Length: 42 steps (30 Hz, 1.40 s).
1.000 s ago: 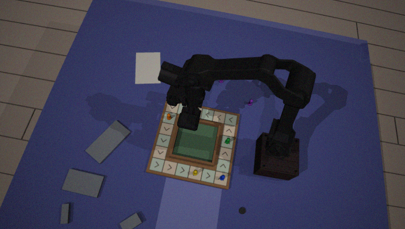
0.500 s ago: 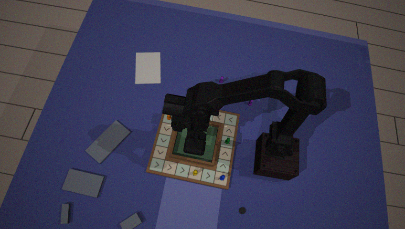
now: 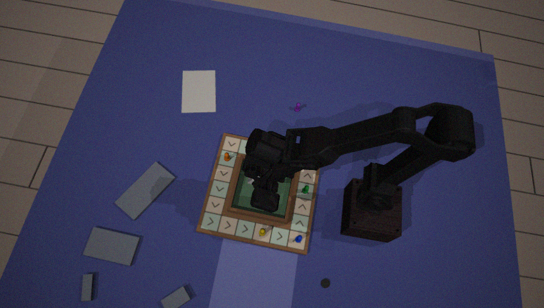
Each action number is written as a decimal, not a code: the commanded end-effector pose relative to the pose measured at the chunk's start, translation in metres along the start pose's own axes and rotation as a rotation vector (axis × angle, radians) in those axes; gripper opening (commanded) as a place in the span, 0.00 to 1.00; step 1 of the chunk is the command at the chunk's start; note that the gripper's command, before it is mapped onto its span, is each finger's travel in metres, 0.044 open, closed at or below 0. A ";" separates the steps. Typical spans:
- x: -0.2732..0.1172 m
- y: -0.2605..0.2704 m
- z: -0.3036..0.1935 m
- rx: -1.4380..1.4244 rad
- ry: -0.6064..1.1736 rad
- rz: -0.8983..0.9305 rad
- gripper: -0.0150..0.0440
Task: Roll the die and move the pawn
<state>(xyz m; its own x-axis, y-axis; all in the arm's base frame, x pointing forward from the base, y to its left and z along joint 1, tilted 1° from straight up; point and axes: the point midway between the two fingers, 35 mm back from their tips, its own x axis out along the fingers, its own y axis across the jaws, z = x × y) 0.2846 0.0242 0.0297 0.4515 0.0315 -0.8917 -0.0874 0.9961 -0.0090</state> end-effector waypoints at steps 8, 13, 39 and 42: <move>0.002 0.000 -0.001 -0.007 -0.389 0.000 0.25; 0.003 0.000 -0.002 -0.007 -0.411 -0.001 0.25; -0.049 0.003 -0.015 -0.012 -0.408 0.003 0.25; -0.049 0.003 -0.015 -0.012 -0.408 0.003 0.25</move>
<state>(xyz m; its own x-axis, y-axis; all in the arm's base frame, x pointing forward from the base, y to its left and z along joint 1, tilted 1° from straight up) 0.2486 0.0244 0.0660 0.7643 0.0663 -0.6414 -0.0985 0.9950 -0.0145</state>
